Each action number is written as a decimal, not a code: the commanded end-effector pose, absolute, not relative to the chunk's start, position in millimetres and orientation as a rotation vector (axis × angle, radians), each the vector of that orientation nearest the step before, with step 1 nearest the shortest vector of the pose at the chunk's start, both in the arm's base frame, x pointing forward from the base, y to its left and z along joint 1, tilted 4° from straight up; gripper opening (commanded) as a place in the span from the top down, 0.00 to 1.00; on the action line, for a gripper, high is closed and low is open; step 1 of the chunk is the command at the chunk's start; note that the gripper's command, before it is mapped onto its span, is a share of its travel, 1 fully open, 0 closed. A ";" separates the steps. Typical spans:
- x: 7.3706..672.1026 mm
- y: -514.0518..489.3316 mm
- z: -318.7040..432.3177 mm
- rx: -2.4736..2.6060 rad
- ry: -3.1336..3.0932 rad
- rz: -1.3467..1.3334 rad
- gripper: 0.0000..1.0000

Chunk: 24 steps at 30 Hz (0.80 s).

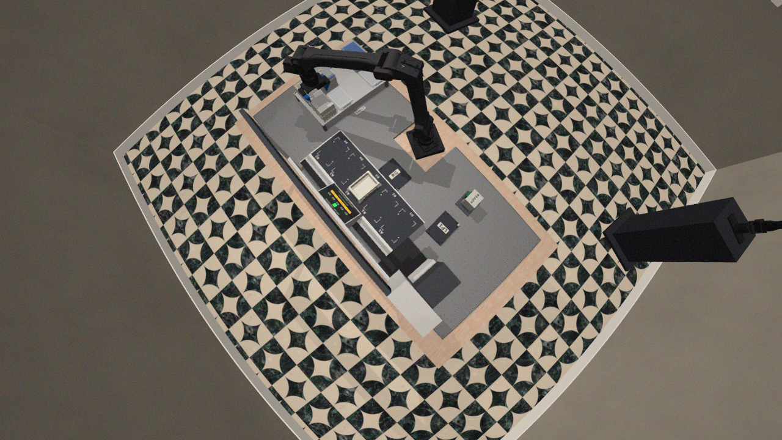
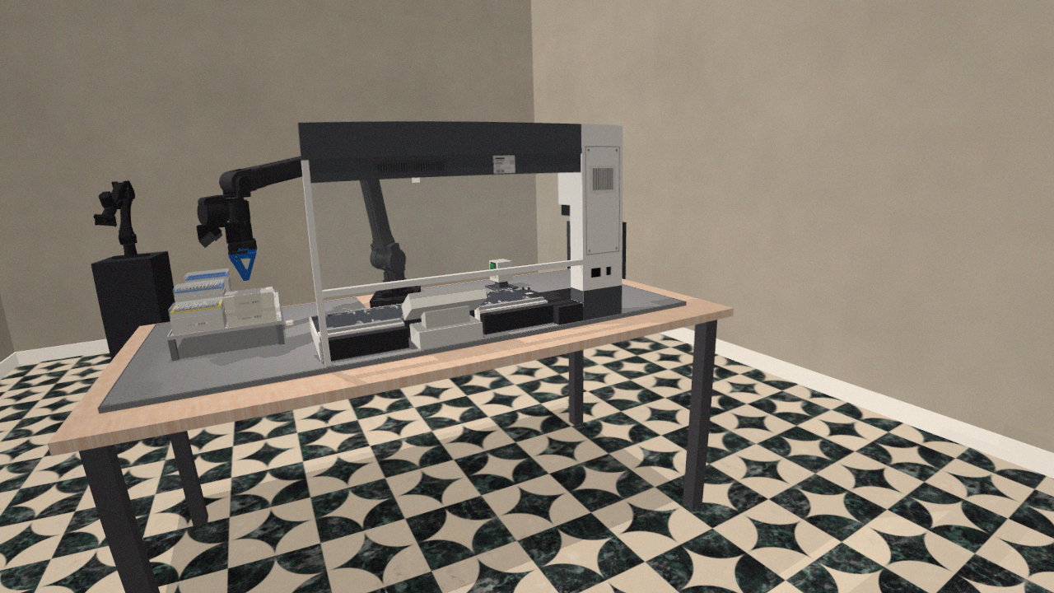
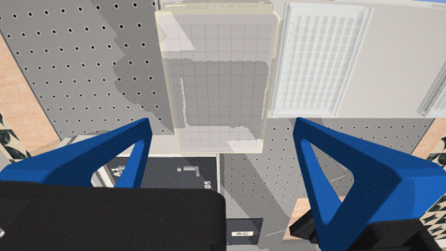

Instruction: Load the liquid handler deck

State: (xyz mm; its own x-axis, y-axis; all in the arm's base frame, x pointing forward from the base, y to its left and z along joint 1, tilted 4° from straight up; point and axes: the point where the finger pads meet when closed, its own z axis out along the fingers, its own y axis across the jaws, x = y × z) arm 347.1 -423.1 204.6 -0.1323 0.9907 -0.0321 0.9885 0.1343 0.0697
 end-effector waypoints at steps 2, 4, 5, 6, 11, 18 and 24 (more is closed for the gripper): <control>358.7 -424.0 199.1 2.007 2.309 0.049 0.00; 362.0 -427.8 202.5 1.996 2.297 0.045 0.00; 359.1 -424.1 194.2 2.008 2.309 0.049 0.00; 359.2 -424.1 192.4 2.008 2.309 0.049 0.00; 359.8 -424.2 184.1 2.008 2.309 0.049 0.00; 360.5 -424.4 174.1 2.008 2.309 0.049 0.00; 361.1 -424.5 165.7 2.008 2.309 0.049 0.00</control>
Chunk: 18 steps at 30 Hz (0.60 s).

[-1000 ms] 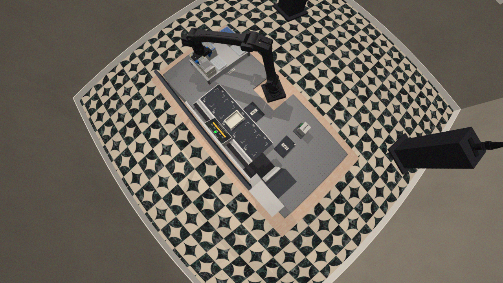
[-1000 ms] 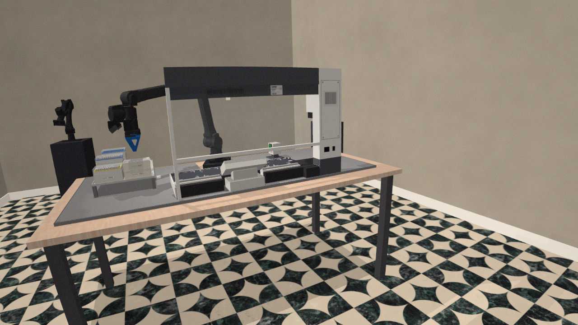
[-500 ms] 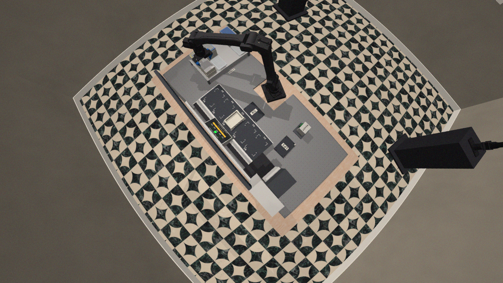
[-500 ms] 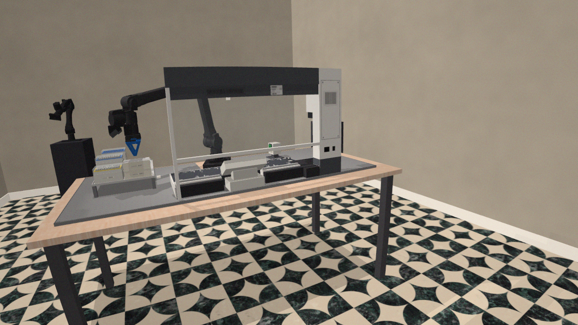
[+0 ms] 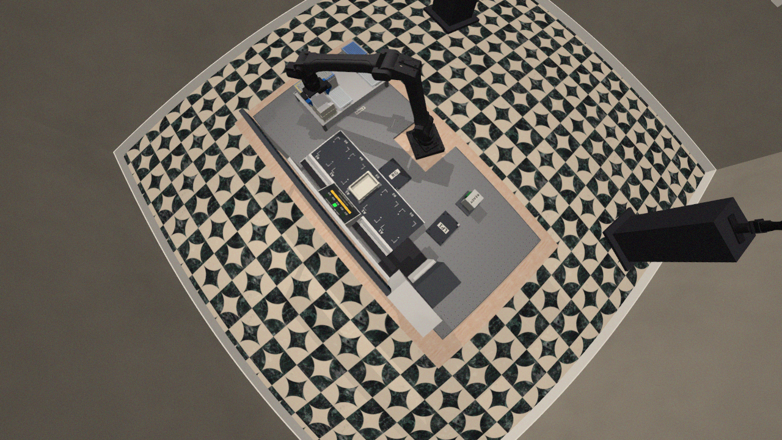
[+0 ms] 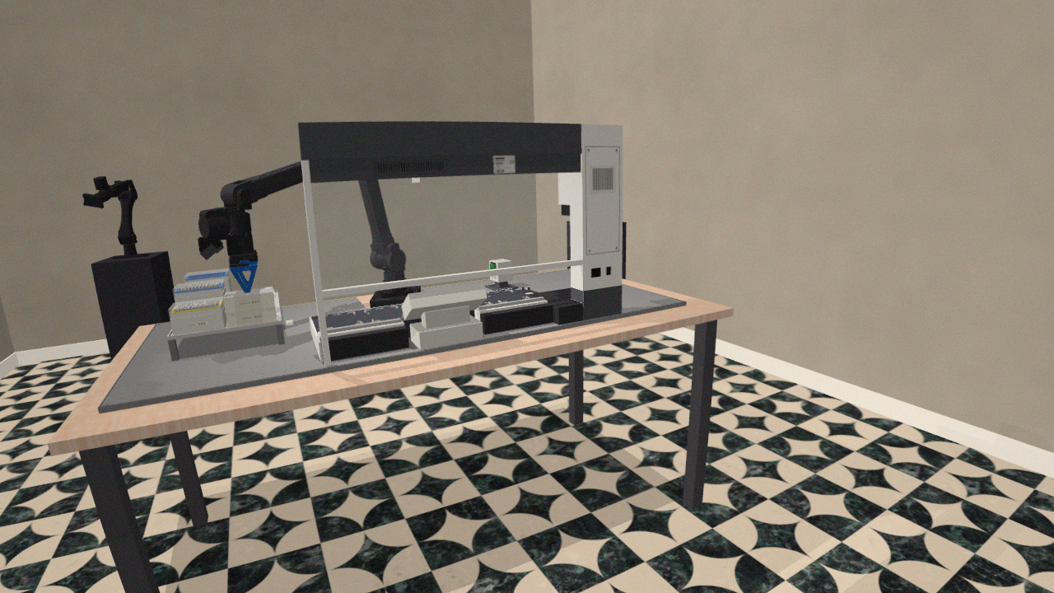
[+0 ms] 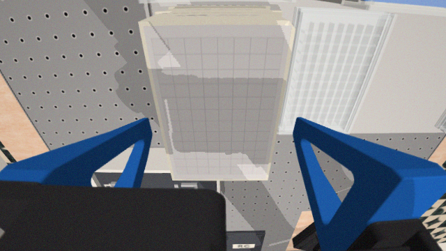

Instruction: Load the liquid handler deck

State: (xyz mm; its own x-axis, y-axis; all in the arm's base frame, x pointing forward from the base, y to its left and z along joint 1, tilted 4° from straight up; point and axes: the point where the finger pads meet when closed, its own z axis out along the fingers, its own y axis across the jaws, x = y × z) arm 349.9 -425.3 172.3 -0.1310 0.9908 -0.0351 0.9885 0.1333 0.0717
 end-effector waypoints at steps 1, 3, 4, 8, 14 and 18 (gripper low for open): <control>361.2 -424.6 164.0 2.008 2.309 0.049 0.00; 361.4 -424.6 160.7 2.008 2.309 0.049 0.00; 361.6 -424.6 159.0 2.008 2.309 0.049 0.00; 362.0 -424.8 152.3 2.008 2.309 0.049 0.00; 367.9 -431.4 155.7 1.990 2.291 0.042 0.00; 364.2 -426.8 149.3 2.004 2.306 0.047 0.00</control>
